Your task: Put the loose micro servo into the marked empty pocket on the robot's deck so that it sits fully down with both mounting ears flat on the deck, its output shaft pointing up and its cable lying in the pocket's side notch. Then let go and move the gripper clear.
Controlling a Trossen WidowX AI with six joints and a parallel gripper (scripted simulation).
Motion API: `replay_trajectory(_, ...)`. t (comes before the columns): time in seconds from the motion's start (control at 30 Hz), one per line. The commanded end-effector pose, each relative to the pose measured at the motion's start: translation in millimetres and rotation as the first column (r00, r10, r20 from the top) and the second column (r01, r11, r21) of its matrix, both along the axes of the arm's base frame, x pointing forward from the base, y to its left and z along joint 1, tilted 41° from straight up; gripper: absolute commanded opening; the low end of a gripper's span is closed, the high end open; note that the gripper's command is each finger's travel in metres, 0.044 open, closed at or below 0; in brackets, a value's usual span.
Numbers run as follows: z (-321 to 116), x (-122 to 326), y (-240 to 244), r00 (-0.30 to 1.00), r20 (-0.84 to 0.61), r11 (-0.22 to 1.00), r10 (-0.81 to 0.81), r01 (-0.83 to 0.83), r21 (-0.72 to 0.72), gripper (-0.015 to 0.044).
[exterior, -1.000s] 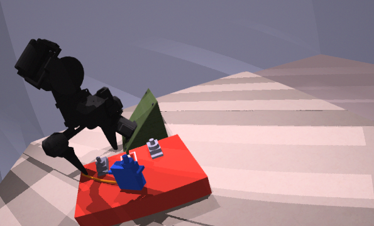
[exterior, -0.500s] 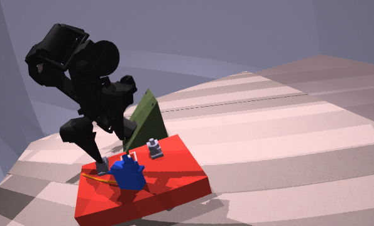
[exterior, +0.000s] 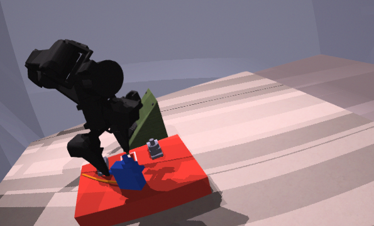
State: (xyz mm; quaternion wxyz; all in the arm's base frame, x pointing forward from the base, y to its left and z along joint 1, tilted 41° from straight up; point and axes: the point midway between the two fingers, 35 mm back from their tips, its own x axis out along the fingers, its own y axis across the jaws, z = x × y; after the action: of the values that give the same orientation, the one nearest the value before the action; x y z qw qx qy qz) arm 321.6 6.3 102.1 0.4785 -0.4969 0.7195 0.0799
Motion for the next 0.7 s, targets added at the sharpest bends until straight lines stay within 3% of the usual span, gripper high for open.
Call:
replay_trajectory(0.0, -3.2, -0.4, -4.9, 1.000, 0.001, 1.000, 0.003, -0.003, -0.005, 0.0440)
replay_trajectory(0.2, -8.5, -0.9, -9.5, 1.000, 0.001, 1.000, 0.003, -0.003, -0.005, 0.0440)
replay_trajectory(0.57, -8.5, -0.9, -9.5, 1.000, 0.001, 1.000, 0.003, -0.003, -0.005, 0.0151)
replay_trajectory(0.67, -8.5, -0.9, -9.5, 1.000, 0.001, 1.000, 0.003, -0.003, -0.005, 0.0131)
